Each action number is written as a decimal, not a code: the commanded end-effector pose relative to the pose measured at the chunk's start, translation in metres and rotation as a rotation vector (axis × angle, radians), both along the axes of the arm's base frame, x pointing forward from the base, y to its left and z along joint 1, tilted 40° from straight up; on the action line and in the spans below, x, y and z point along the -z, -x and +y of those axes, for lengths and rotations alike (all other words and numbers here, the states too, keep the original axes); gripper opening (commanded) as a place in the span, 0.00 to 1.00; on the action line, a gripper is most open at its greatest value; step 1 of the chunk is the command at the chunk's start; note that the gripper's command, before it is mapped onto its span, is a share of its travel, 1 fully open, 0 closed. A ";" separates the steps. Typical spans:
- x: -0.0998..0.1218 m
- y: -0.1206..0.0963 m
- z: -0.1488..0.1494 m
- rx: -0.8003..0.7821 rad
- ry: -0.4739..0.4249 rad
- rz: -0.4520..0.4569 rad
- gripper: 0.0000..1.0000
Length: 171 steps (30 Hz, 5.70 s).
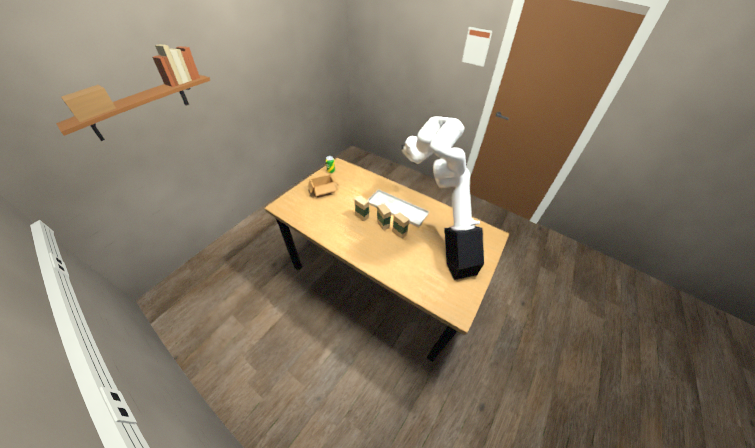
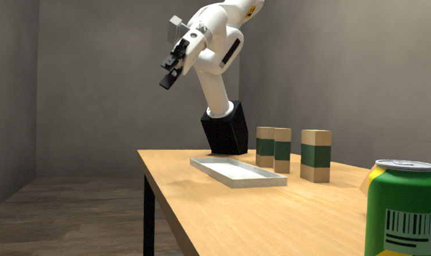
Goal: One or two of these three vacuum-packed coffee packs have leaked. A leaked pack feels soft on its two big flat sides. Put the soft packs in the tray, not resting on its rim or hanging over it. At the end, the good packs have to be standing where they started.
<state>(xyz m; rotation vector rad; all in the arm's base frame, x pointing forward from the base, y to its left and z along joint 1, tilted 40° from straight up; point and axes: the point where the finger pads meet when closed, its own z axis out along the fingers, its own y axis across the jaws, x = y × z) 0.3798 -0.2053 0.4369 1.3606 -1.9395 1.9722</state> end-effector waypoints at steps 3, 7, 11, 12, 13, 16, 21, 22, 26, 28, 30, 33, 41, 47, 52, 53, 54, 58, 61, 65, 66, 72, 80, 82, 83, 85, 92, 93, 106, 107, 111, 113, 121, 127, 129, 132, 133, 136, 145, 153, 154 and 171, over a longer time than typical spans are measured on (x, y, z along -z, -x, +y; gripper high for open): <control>-0.001 0.000 0.001 -0.002 0.001 -0.002 1.00; 0.014 -0.008 0.017 -0.044 -0.014 0.058 1.00; 0.051 -0.022 0.058 -0.148 -0.037 0.205 1.00; 0.060 -0.024 0.069 -0.174 -0.040 0.242 1.00; 0.067 -0.026 0.078 -0.198 -0.041 0.275 1.00; 0.086 -0.028 0.101 -0.255 -0.042 0.354 1.00; 0.124 -0.026 0.150 -0.379 -0.026 0.528 1.00; 0.126 -0.025 0.151 -0.384 -0.026 0.534 1.00; 0.154 -0.016 0.188 -0.481 0.003 0.670 1.00; 0.165 -0.011 0.203 -0.522 0.019 0.728 1.00; 0.179 -0.002 0.221 -0.574 0.044 0.802 1.00; 0.197 0.011 0.244 -0.642 0.082 0.899 1.00; 0.229 0.043 0.281 -0.766 0.177 1.085 1.00; 0.255 0.080 0.309 -0.881 0.298 1.266 1.00; 0.268 0.102 0.320 -0.938 0.375 1.363 1.00; 0.268 0.102 0.320 -0.938 0.375 1.363 1.00; 0.268 0.103 0.320 -0.940 0.378 1.367 1.00; 0.268 0.103 0.320 -0.940 0.379 1.367 1.00; 0.268 0.103 0.320 -0.940 0.379 1.367 1.00; 0.268 0.103 0.320 -0.940 0.379 1.367 1.00; 0.268 0.103 0.320 -0.940 0.379 1.367 1.00; 0.268 0.103 0.320 -0.940 0.379 1.367 1.00; 0.314 0.075 0.294 -0.939 0.379 1.368 0.84; 0.314 0.075 0.294 -0.940 0.379 1.368 0.84; 0.314 0.075 0.294 -0.940 0.379 1.368 0.84; 0.314 0.075 0.294 -0.940 0.379 1.368 0.84; 0.316 0.073 0.292 -0.940 0.379 1.368 0.84; 0.319 0.072 0.291 -0.939 0.379 1.368 0.84; 0.342 0.058 0.278 -0.940 0.379 1.368 0.84; 0.342 0.058 0.278 -0.940 0.379 1.368 0.84; 0.342 0.058 0.278 -0.940 0.379 1.368 0.84; 0.342 0.058 0.278 -0.940 0.379 1.368 0.84; 0.342 0.057 0.278 -0.940 0.379 1.368 0.84; 0.342 0.057 0.278 -0.940 0.379 1.368 0.84; 0.342 0.057 0.278 -0.940 0.379 1.368 0.84; 0.342 0.057 0.278 -0.940 0.379 1.368 0.84; 0.342 0.057 0.278 -0.940 0.379 1.368 0.84; 0.343 0.056 0.278 -0.939 0.379 1.368 0.84; 0.349 0.052 0.274 -0.940 0.379 1.368 0.84; 0.363 0.044 0.266 -0.939 0.379 1.368 0.84; 0.363 0.044 0.266 -0.939 0.379 1.368 0.84; 0.382 0.032 0.255 -0.939 0.379 1.368 0.84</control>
